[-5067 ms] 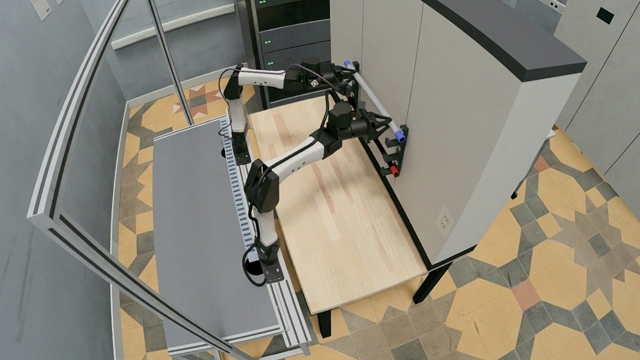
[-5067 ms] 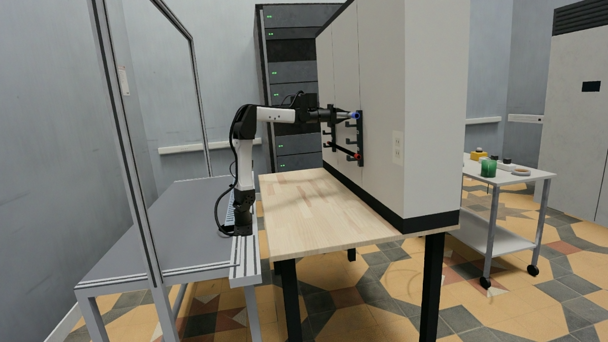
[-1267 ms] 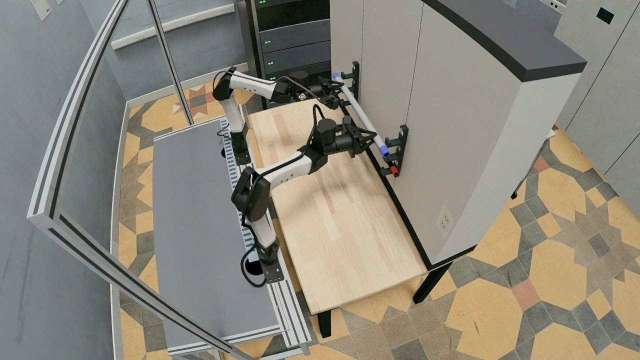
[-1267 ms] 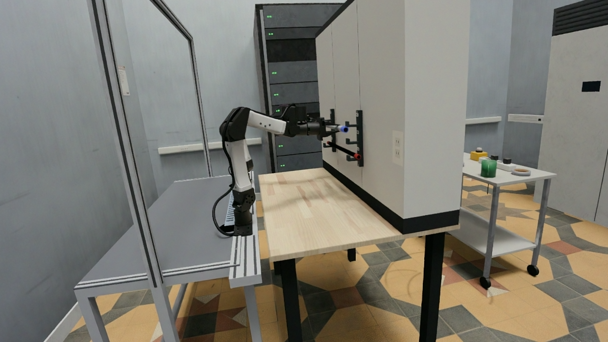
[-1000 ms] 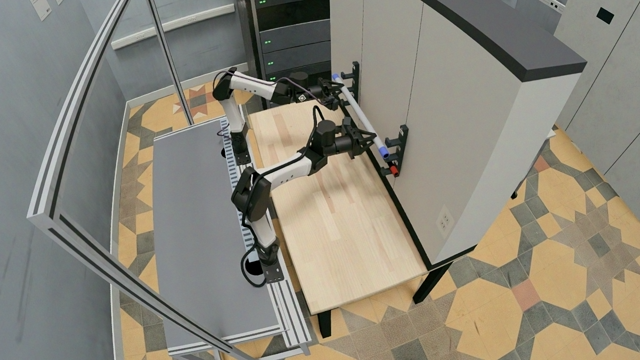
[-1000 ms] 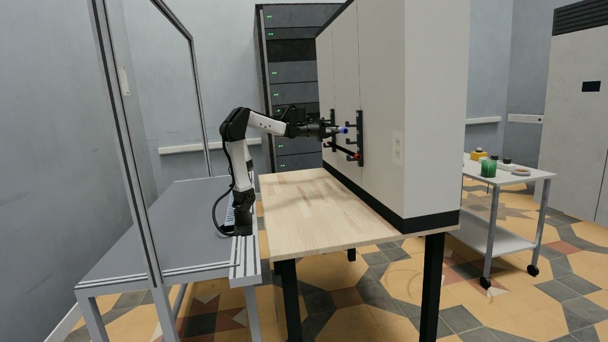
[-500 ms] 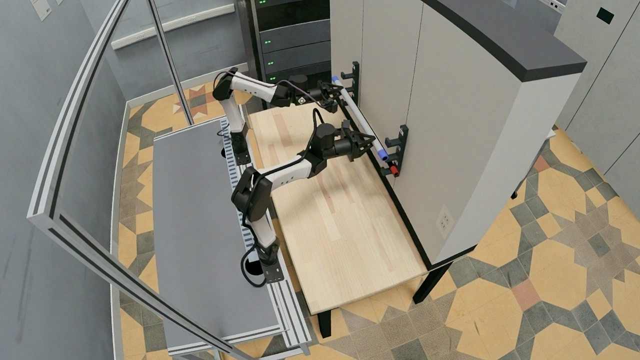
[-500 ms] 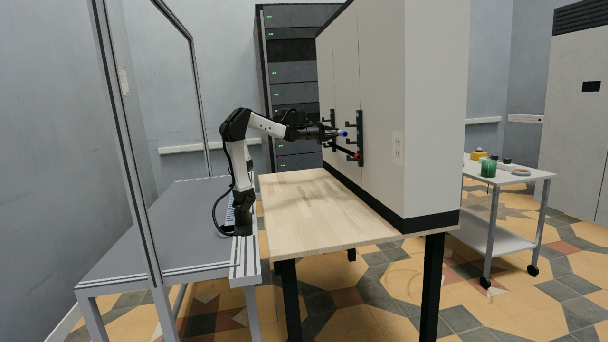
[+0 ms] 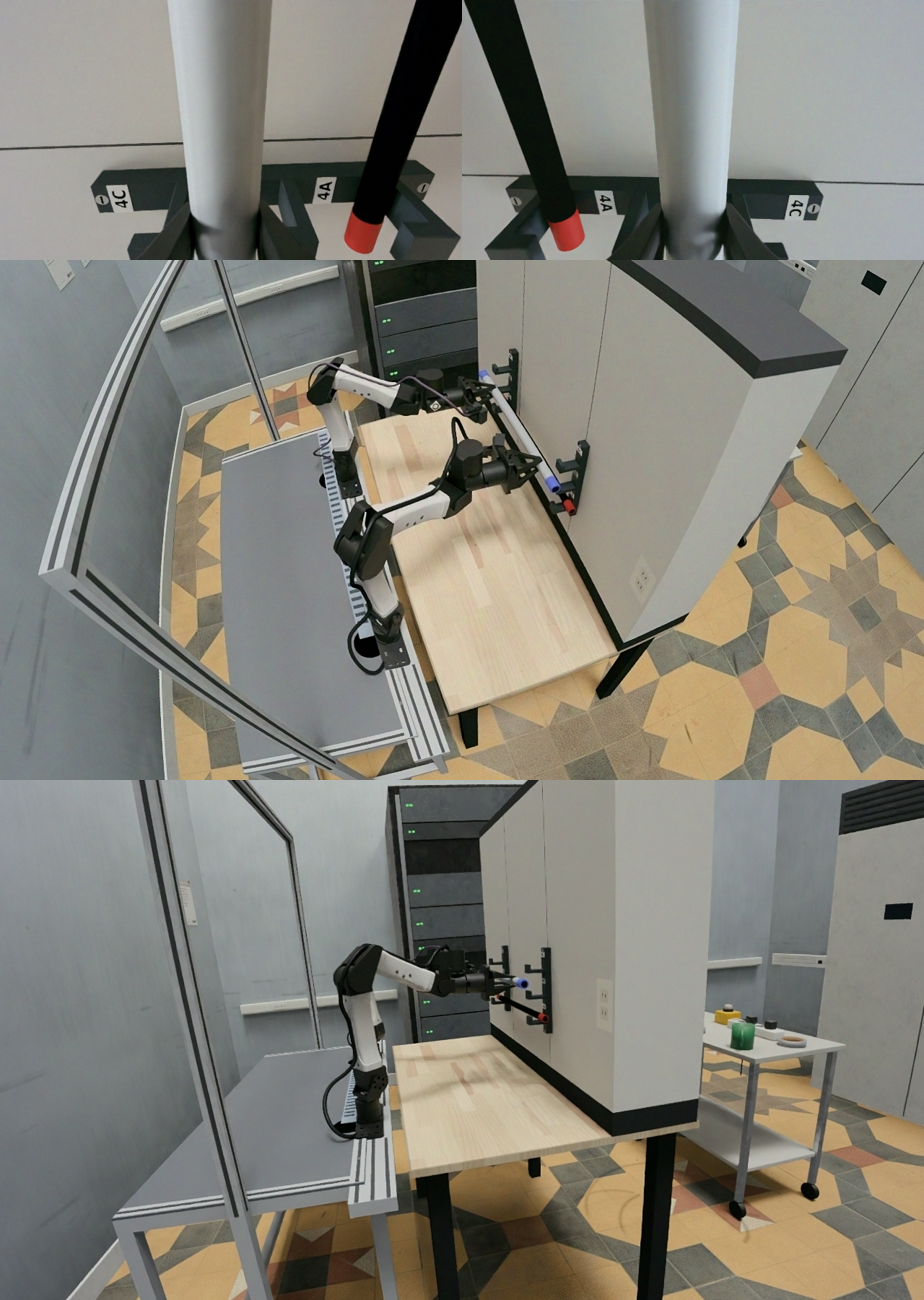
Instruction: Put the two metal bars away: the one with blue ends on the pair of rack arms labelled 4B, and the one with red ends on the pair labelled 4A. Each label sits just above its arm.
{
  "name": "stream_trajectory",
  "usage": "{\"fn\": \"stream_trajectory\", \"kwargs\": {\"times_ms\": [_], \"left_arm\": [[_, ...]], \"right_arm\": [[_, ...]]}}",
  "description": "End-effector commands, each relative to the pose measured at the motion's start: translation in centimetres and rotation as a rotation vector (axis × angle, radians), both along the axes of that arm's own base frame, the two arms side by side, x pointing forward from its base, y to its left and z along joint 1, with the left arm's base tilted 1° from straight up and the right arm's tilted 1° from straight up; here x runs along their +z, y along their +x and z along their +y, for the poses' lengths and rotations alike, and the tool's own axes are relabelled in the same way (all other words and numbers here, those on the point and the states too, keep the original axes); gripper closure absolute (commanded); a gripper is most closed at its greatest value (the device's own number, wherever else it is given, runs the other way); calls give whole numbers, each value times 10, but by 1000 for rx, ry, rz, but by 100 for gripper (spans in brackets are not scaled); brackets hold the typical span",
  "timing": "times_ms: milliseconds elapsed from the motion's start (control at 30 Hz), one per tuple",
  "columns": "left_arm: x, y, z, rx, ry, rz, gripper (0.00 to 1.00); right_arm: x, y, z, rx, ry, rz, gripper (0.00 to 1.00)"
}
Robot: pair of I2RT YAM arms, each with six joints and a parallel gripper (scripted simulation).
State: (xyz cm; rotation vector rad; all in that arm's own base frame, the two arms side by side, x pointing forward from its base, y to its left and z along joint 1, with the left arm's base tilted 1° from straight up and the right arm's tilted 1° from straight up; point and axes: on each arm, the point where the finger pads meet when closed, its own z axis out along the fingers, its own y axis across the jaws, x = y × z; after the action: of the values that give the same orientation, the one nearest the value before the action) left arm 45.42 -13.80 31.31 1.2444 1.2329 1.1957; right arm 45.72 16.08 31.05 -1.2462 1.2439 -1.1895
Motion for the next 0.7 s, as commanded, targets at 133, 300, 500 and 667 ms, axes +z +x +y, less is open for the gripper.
{"fn": "stream_trajectory", "kwargs": {"times_ms": [133,300,500,667], "left_arm": [[6,-1,-4,-10,3,-33,100],[4,-1,-4,-10,3,-33,100],[3,-1,-4,-10,3,-33,100],[3,3,-4,-10,3,-33,100]], "right_arm": [[9,-1,1,3,-3,-42,100],[8,-1,1,3,-3,-42,100],[7,-1,1,3,-3,-42,100],[7,4,1,3,-3,-42,100]]}}
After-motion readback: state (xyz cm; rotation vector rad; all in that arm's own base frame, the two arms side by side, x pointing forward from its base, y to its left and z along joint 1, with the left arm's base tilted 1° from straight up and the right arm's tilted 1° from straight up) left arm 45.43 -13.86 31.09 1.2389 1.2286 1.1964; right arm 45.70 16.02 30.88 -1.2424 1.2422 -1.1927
